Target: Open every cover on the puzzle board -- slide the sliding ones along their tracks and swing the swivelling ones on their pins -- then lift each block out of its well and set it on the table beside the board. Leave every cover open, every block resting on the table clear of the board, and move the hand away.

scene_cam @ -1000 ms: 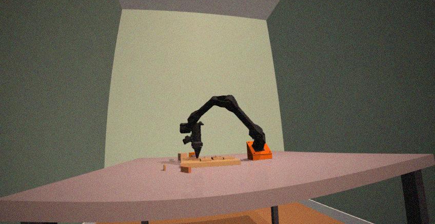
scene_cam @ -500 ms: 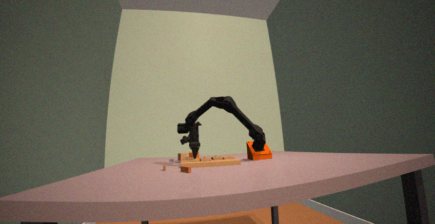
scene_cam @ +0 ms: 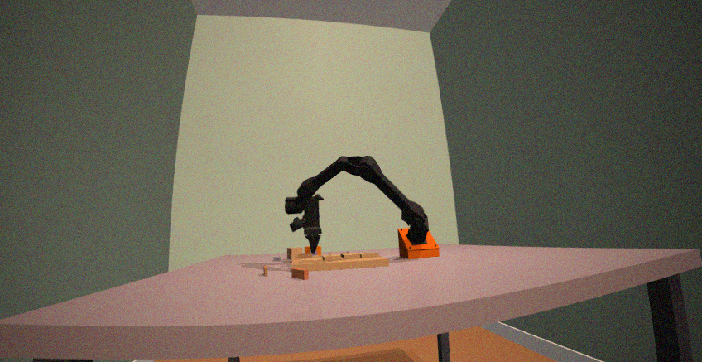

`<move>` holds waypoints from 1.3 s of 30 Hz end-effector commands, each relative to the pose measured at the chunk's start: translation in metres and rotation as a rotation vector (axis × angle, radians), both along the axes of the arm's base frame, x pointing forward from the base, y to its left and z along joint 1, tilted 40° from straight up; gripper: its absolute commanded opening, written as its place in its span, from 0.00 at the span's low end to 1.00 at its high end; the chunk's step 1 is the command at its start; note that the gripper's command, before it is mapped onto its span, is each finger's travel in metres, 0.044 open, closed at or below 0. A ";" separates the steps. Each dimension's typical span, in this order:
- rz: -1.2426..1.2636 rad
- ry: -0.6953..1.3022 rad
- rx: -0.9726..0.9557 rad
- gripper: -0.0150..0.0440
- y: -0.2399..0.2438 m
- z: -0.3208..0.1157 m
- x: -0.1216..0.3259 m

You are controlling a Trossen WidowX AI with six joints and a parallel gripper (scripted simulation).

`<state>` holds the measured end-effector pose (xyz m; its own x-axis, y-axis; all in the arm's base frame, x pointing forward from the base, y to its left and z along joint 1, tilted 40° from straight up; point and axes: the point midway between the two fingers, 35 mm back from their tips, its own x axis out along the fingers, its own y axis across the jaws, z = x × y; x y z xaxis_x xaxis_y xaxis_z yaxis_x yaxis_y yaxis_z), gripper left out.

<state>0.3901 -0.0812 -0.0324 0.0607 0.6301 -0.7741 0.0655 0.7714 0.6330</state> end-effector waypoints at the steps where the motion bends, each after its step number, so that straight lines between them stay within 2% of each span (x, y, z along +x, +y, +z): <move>1: -0.003 -0.013 0.001 0.25 -0.006 0.007 0.003; 27: 0.001 -0.012 0.006 0.25 -0.021 0.028 0.003; 39: 0.356 -0.301 -0.028 0.25 -0.013 0.053 -0.048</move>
